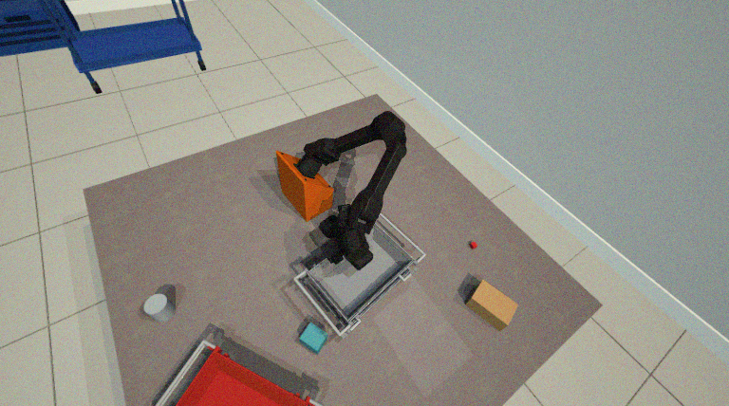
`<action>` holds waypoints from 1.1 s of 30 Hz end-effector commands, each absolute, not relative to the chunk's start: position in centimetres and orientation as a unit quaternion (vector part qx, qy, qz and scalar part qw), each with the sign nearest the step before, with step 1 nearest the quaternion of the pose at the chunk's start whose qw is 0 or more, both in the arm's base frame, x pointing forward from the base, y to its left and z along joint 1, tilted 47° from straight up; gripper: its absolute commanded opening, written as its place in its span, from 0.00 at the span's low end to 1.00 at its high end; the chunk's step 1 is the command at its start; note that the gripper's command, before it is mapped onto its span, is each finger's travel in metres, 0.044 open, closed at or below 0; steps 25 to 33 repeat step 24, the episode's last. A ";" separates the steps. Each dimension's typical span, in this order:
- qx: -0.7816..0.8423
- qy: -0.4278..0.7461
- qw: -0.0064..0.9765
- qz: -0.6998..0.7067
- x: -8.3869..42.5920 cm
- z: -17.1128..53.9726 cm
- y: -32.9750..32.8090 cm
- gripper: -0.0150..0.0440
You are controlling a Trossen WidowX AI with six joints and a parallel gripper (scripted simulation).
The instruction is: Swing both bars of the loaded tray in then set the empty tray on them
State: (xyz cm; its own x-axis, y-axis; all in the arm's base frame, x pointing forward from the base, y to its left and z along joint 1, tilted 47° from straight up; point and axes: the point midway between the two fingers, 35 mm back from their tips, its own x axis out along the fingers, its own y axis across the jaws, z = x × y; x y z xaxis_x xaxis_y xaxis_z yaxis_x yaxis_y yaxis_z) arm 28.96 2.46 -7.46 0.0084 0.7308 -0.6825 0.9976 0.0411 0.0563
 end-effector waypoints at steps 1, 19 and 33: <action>0.651 0.664 0.283 -0.235 29.0 -7.5 2.5 1.00; 0.650 0.663 0.283 -0.239 28.9 0.0 -5.7 1.00; 0.650 0.663 0.283 -0.240 27.9 0.0 -5.7 1.00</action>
